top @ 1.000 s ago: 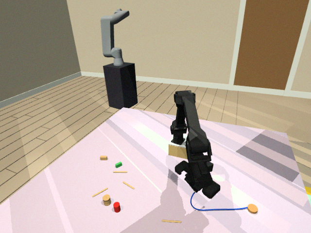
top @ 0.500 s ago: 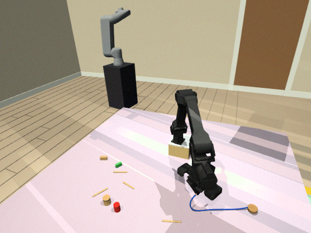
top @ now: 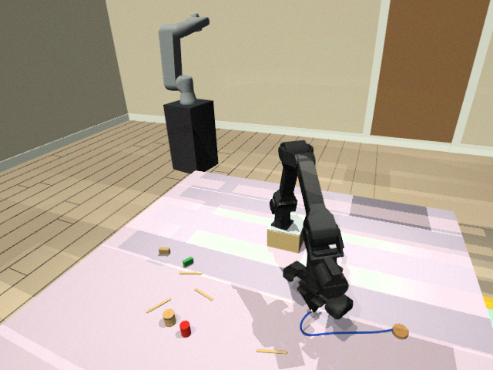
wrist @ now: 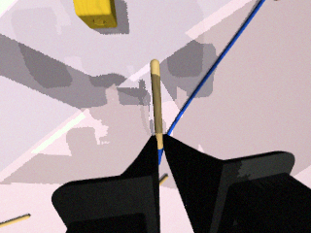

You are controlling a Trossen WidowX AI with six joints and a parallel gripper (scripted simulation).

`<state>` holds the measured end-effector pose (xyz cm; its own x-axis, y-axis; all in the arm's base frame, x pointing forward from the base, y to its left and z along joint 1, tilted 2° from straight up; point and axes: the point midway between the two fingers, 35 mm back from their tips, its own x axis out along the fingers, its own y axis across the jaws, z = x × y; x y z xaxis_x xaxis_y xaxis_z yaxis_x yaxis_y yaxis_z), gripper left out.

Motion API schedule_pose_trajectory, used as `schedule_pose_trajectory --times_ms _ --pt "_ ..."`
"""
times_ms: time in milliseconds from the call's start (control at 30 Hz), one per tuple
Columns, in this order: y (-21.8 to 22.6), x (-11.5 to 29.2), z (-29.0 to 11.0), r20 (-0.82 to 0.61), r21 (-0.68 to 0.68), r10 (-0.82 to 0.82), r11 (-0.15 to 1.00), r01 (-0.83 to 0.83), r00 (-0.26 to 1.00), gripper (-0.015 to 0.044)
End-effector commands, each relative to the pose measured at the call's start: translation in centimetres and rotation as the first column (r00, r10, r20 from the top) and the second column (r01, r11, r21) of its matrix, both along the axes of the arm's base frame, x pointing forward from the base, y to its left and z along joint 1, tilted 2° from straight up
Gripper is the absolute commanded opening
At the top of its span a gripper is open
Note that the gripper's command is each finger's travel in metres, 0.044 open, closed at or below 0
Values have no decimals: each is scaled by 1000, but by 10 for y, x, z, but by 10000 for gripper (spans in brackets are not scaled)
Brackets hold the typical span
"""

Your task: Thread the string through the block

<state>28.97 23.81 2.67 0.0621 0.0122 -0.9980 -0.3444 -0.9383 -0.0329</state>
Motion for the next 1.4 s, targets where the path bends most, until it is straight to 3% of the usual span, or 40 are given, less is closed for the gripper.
schedule_pose_trajectory --times_ms 0,1367 --pt "-3 4 -1 2 -6 -5 1000 5 1000 0" --pt "-21 54 2 10 -9 -5 1000 5 1000 0"
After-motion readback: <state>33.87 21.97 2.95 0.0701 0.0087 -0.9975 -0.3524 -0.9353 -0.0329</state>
